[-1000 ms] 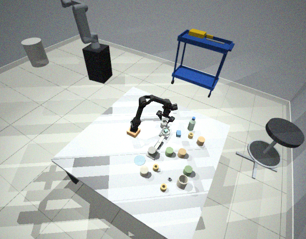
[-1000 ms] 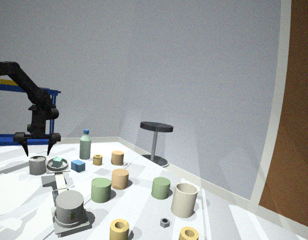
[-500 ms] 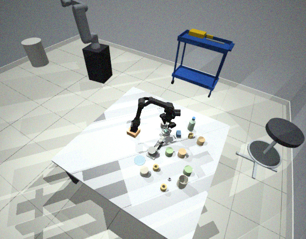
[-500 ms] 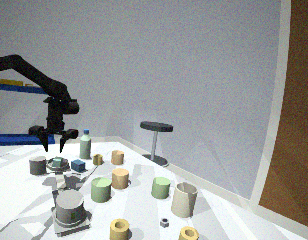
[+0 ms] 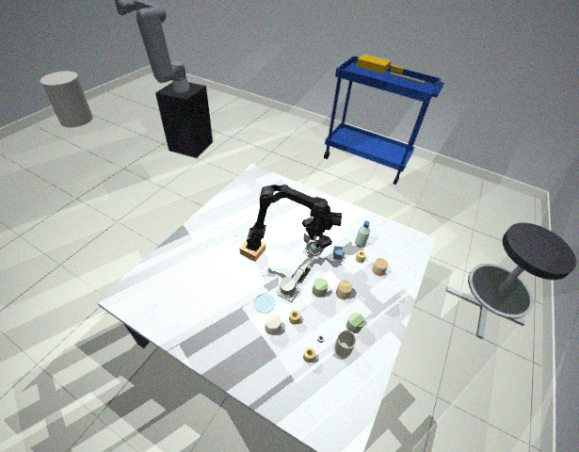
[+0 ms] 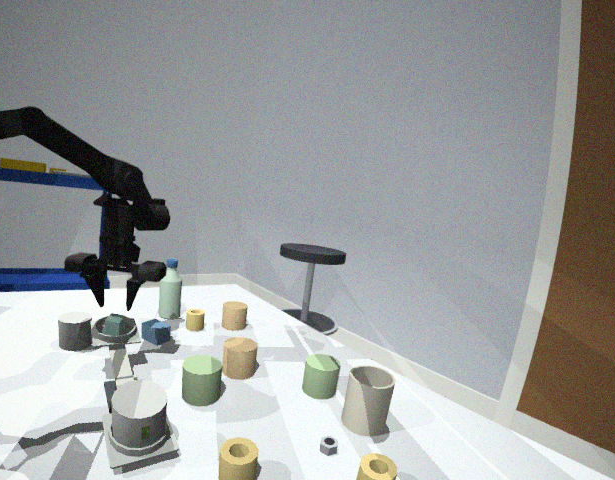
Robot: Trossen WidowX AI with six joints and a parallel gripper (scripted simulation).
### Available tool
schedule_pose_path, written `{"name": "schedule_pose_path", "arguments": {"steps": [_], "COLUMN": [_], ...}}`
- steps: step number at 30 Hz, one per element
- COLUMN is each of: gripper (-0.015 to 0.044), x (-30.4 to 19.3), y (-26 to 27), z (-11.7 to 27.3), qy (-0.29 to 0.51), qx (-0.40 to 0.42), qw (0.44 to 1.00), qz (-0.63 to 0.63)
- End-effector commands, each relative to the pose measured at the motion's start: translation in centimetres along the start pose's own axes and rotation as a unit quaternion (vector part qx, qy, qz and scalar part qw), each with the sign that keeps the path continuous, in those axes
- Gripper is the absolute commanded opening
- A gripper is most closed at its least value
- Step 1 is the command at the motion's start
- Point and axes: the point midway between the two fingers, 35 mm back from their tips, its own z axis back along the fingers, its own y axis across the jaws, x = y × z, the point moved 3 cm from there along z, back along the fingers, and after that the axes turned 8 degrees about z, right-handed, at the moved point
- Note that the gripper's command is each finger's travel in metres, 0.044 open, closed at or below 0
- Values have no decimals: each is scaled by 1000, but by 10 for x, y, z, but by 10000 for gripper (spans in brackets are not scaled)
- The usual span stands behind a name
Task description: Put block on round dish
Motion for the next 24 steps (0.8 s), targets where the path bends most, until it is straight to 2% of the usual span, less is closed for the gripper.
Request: {"name": "schedule_pose_path", "arguments": {"steps": [1,23,24], "gripper": [260,260,234], "x": [0,-1,-1], "y": [0,0,0], "z": [-7,-40,-40], "qy": [1,1,1], "qx": [0,0,0], "qw": [1000,1000,1000], "qz": [1,1,1]}}
